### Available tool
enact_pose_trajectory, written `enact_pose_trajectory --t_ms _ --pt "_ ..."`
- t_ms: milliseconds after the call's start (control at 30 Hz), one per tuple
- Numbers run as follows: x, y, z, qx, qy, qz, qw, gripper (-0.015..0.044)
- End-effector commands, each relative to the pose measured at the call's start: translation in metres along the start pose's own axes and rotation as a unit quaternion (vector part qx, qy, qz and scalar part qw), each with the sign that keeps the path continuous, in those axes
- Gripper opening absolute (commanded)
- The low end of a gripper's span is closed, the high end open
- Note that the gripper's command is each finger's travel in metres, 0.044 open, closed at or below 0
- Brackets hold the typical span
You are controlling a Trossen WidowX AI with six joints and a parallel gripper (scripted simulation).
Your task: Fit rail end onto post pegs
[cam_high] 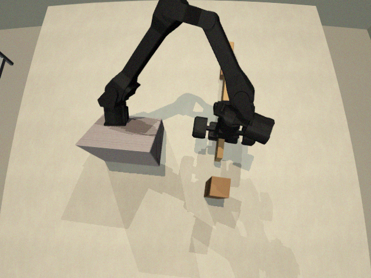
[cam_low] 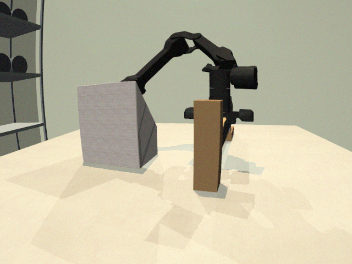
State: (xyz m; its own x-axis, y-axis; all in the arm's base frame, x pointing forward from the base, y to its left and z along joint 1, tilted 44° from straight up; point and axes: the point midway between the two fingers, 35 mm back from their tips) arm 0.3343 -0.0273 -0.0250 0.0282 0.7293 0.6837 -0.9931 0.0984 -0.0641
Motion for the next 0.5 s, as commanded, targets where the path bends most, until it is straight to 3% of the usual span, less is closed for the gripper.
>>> enact_pose_trajectory --t_ms 0,467 --pt "0.0005 -0.0011 0.0024 -0.004 -0.001 0.000 1.000 0.0000" --pt "-0.0005 -0.0009 0.0017 -0.004 -0.001 0.000 1.000 0.0000"
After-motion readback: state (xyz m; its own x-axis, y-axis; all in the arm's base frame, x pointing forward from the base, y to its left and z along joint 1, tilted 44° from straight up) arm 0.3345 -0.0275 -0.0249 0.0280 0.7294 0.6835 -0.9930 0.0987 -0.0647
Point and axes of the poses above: the point midway between the two fingers, 35 mm back from their tips, its own z axis back along the fingers, its own y axis across the jaws, x = y × z, and after that the axes turned 7 degrees about z, right-handed
